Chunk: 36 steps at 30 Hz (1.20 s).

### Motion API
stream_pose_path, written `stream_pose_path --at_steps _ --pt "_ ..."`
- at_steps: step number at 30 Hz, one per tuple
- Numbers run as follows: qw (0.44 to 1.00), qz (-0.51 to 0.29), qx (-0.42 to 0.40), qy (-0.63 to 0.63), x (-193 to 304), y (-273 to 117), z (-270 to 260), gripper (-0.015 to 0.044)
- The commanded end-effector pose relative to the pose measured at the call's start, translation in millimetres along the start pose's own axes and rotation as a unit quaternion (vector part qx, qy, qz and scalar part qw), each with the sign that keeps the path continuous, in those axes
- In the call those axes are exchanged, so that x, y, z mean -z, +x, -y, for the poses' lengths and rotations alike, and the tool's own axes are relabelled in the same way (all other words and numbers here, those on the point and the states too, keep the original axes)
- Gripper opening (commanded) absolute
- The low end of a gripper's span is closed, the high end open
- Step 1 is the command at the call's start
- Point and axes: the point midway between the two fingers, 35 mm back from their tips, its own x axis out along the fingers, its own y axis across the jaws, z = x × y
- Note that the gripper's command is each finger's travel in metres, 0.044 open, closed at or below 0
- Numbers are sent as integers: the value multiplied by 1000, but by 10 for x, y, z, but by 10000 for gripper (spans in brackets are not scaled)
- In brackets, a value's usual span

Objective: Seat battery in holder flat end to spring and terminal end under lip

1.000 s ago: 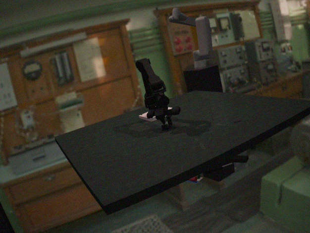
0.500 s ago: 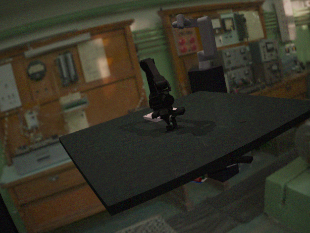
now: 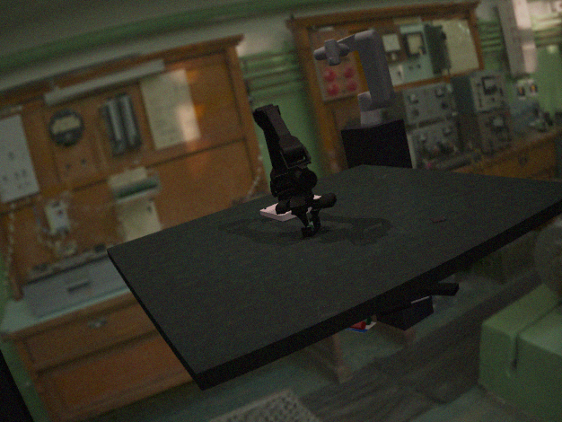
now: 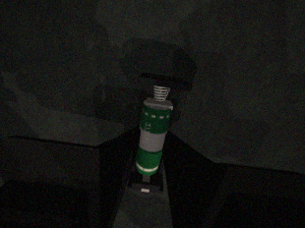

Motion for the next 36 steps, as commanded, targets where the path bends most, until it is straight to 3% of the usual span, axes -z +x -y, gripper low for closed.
stream_pose_path --at_steps 1,20,24,36 --pt "1000 -1 0 0 66 6 9 76" --pt "1000 1 0 0 75 7 9 76" --pt "1000 1 0 0 75 7 9 178" --pt "1000 1 -1 -1 83 -144 5 178"
